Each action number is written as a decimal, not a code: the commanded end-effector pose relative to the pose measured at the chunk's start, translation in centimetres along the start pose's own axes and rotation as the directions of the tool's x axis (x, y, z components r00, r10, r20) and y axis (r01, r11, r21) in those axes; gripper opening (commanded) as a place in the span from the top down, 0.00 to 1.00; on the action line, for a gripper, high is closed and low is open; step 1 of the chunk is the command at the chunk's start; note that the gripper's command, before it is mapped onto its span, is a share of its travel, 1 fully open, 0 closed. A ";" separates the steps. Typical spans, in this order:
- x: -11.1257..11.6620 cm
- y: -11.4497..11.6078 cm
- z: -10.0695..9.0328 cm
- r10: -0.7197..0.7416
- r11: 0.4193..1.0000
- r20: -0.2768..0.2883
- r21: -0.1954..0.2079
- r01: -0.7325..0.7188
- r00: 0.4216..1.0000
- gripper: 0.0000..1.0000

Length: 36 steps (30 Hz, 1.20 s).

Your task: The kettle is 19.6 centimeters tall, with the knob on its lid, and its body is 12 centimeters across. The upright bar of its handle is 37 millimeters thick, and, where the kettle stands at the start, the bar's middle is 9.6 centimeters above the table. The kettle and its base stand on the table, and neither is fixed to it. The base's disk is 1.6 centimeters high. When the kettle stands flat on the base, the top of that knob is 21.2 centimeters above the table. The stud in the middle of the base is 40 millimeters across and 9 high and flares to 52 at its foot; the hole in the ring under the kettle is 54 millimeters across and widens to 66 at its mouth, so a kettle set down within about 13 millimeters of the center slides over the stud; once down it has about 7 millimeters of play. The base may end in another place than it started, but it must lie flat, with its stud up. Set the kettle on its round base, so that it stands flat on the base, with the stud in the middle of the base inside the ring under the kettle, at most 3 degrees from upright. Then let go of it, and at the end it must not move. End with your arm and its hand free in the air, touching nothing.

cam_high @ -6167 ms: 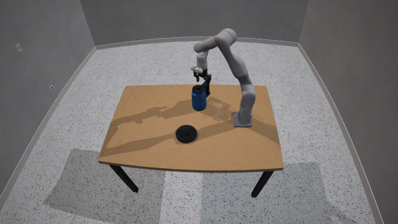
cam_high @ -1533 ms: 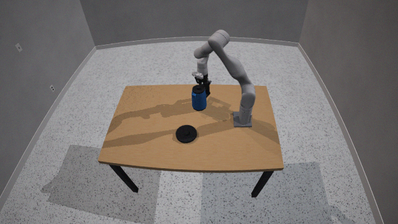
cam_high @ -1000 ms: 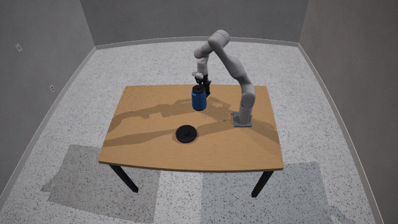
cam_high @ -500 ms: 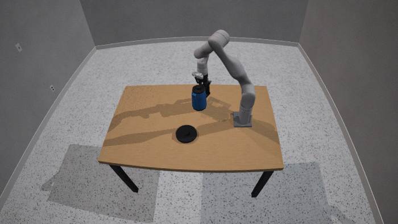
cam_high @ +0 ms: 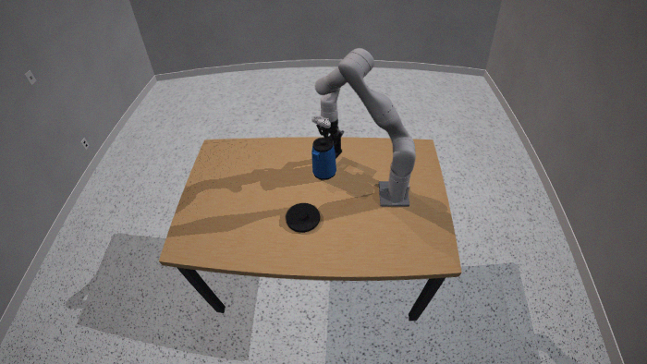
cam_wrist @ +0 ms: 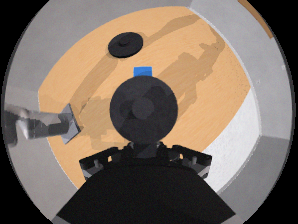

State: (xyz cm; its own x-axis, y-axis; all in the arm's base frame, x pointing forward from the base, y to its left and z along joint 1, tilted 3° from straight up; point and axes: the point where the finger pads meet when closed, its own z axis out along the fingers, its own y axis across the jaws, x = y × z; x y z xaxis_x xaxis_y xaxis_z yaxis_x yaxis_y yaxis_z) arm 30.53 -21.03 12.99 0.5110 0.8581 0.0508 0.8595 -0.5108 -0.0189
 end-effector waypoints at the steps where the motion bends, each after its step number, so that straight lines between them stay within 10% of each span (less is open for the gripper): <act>1: 0.1 0.1 -0.4 -0.002 1.000 -0.001 -0.005 0.002 1.000 1.00; 36: 0.1 0.1 -4.4 -0.001 1.000 -0.001 -0.005 0.001 1.000 1.00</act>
State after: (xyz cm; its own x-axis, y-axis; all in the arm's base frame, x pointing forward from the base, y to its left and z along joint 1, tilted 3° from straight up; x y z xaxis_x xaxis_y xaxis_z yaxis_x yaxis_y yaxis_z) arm 30.52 -21.27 17.28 0.5108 0.8582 0.0509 0.8596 -0.5106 -0.0175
